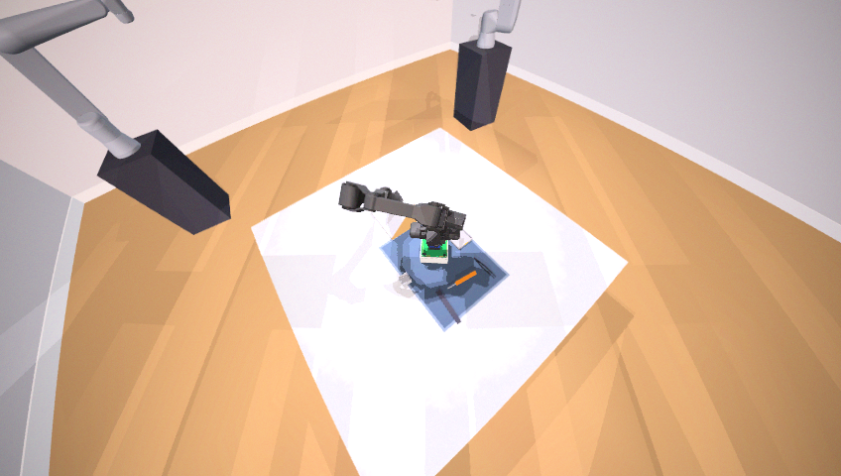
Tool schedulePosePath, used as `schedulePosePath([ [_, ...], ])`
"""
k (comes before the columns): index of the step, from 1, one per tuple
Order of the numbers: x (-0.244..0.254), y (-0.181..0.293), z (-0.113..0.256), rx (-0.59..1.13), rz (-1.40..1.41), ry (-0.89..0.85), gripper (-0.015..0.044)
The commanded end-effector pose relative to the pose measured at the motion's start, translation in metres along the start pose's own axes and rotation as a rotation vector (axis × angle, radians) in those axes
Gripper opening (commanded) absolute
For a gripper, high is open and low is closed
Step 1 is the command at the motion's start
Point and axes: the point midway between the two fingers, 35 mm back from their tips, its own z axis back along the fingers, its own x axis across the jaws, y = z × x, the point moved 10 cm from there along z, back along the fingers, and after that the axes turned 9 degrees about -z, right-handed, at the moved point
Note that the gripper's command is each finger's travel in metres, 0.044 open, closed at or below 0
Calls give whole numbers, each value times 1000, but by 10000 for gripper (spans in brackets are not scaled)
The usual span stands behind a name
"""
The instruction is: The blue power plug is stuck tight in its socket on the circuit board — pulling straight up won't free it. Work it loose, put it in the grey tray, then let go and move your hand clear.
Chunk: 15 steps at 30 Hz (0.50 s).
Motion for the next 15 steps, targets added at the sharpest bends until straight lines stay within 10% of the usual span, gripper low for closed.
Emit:
schedulePosePath([
  [1, 0, 0, -3, -6, 6, 2, 249],
  [15, 0, 0, -3, -6, 6, 2, 0],
])
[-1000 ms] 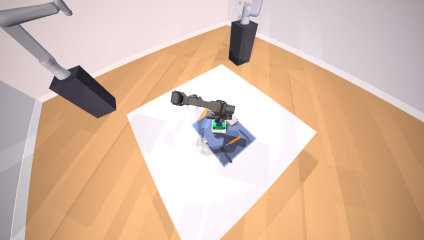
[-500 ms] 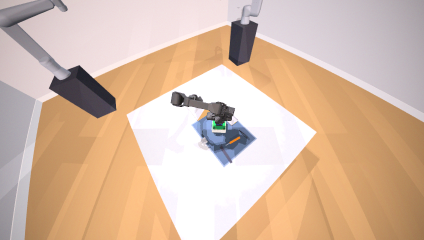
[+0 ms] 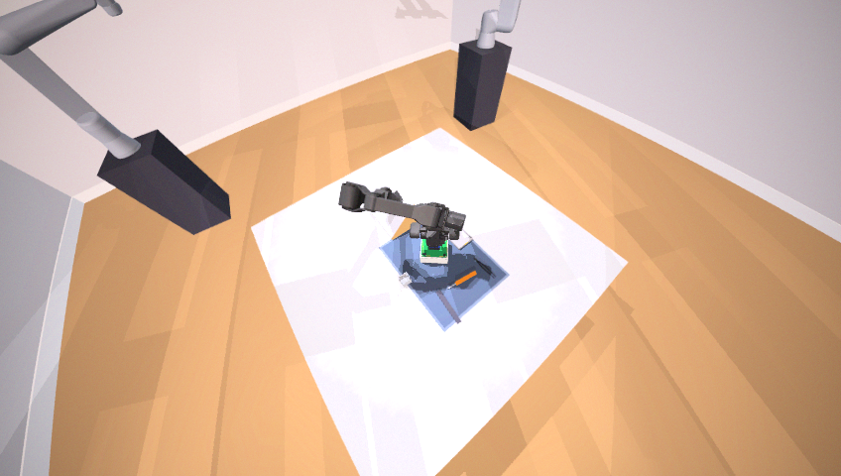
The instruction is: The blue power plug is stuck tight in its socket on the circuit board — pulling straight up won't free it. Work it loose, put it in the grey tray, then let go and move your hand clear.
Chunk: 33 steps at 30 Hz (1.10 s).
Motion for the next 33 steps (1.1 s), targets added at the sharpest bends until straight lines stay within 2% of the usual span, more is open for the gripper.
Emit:
schedulePosePath([
  [1, 1, 0, -1, -4, 2, -3, 0],
  [11, 1, 0, 9, -5, 2, 0, 0],
  [19, 17, 2, 21, -18, 1, 85, 0],
  [28, -19, -3, 23, 14, 3, -112, 0],
  [33, -22, -4, 24, 16, 3, -128, 0],
])
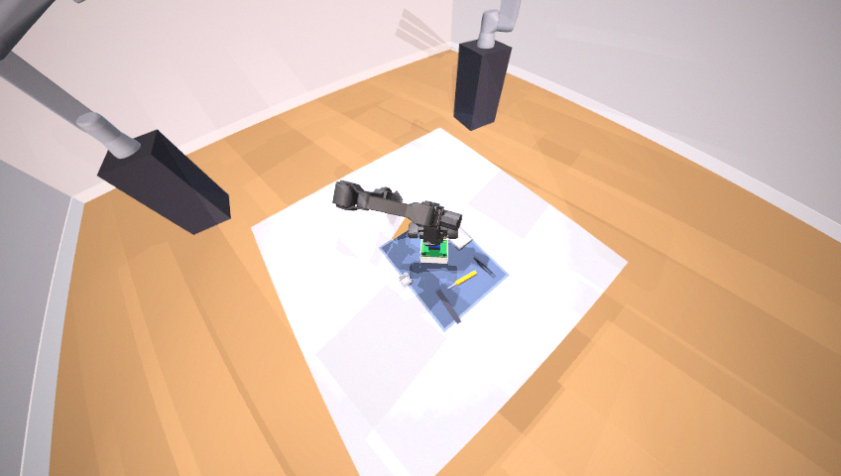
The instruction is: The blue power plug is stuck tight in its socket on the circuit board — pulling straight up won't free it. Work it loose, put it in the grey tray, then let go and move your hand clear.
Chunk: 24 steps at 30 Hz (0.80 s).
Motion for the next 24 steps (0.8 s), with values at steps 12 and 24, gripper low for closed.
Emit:
schedulePosePath([
  [12, 37, 9, 15, -42, 18, 213, 0],
  [24, -6, 2, 21, -2, 21, -23, 0],
])
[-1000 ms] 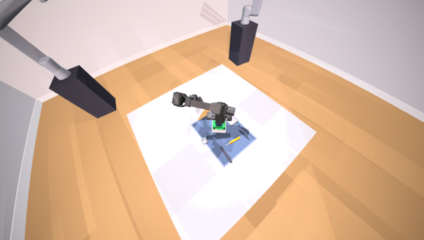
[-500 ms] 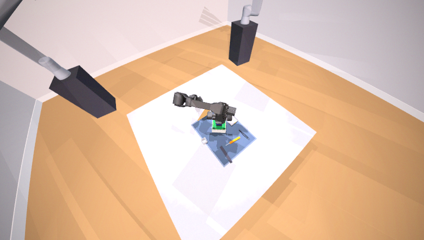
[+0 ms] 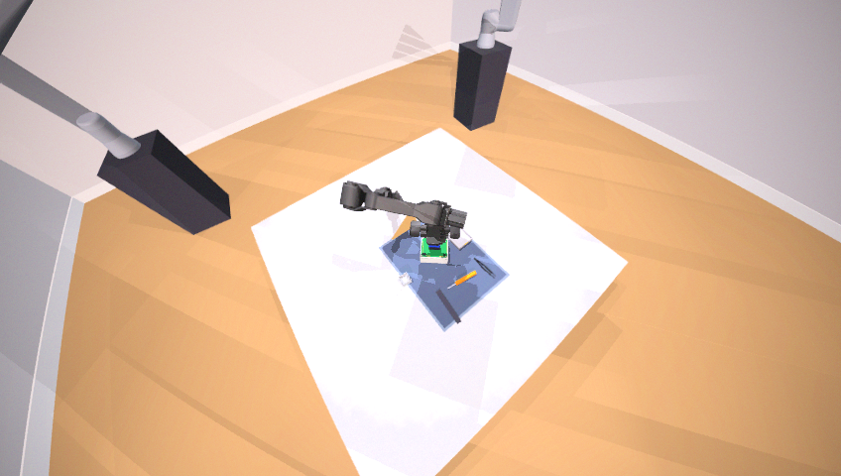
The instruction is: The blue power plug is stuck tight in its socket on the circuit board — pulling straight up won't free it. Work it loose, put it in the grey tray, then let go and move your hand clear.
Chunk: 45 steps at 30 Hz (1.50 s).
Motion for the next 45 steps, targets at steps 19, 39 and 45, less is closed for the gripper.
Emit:
schedulePosePath([
  [19, 24, 6, 19, -25, 10, 122, 0],
  [39, -7, 1, 25, 2, 12, -45, 0],
  [45, -1, 2, 32, -3, 12, -11, 0],
])
